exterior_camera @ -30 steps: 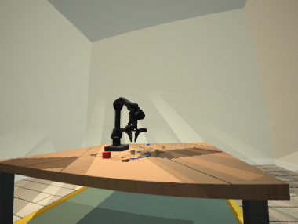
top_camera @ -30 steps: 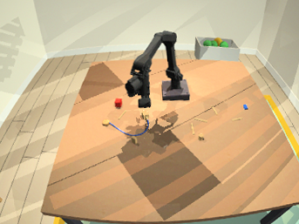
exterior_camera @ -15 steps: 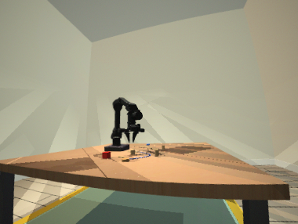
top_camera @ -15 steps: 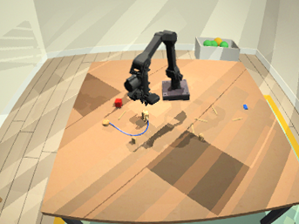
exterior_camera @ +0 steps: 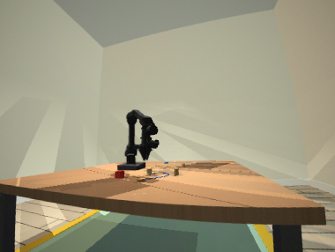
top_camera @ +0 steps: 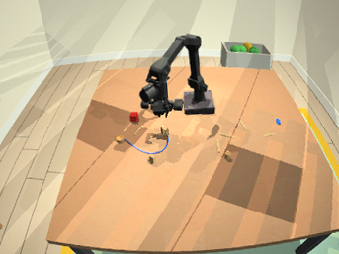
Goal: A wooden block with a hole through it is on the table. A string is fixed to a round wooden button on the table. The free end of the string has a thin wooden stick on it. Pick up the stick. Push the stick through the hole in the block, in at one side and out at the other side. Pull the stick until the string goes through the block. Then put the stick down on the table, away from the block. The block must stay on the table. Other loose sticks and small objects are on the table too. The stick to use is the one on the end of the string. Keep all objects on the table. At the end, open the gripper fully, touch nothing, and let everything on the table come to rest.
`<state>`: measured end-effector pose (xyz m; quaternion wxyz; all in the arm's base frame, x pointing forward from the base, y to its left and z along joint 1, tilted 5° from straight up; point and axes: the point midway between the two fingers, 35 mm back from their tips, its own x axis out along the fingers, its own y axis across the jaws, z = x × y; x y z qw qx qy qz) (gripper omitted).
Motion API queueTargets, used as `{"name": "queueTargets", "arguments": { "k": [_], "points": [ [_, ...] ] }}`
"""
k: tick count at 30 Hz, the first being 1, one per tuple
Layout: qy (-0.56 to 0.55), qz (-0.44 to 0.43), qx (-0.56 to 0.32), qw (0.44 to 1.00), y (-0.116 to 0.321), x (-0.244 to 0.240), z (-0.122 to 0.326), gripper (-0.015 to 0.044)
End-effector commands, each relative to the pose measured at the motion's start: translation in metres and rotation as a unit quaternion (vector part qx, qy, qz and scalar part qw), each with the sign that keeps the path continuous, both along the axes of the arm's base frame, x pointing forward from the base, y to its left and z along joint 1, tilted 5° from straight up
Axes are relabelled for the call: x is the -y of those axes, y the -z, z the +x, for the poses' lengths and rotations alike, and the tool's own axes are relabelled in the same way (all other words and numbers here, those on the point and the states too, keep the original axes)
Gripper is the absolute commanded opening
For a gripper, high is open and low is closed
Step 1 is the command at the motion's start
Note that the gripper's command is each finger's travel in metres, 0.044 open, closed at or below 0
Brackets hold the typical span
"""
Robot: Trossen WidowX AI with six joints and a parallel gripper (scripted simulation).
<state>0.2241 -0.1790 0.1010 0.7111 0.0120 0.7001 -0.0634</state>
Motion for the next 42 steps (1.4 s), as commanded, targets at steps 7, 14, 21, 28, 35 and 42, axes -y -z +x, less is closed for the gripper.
{"name": "queueTargets", "arguments": {
  "k": [7, 14, 21, 28, 35, 42],
  "points": [
    [-0.244, -0.017, 0.001, 0.970, -0.009, 0.002, -0.007, 0.0125],
    [-0.244, -0.017, 0.001, 0.970, -0.009, 0.002, -0.007, 0.0125],
    [-0.244, -0.017, 0.001, 0.970, -0.005, 0.002, -0.006, 0.0125],
    [-0.244, -0.017, 0.001, 0.970, 0.006, 0.004, -0.004, 0.0125],
    [-0.244, -0.017, 0.001, 0.970, 0.017, 0.006, -0.003, 0.0125],
    [-0.244, -0.017, 0.001, 0.970, 0.029, 0.007, -0.002, 0.0125]
  ]
}}
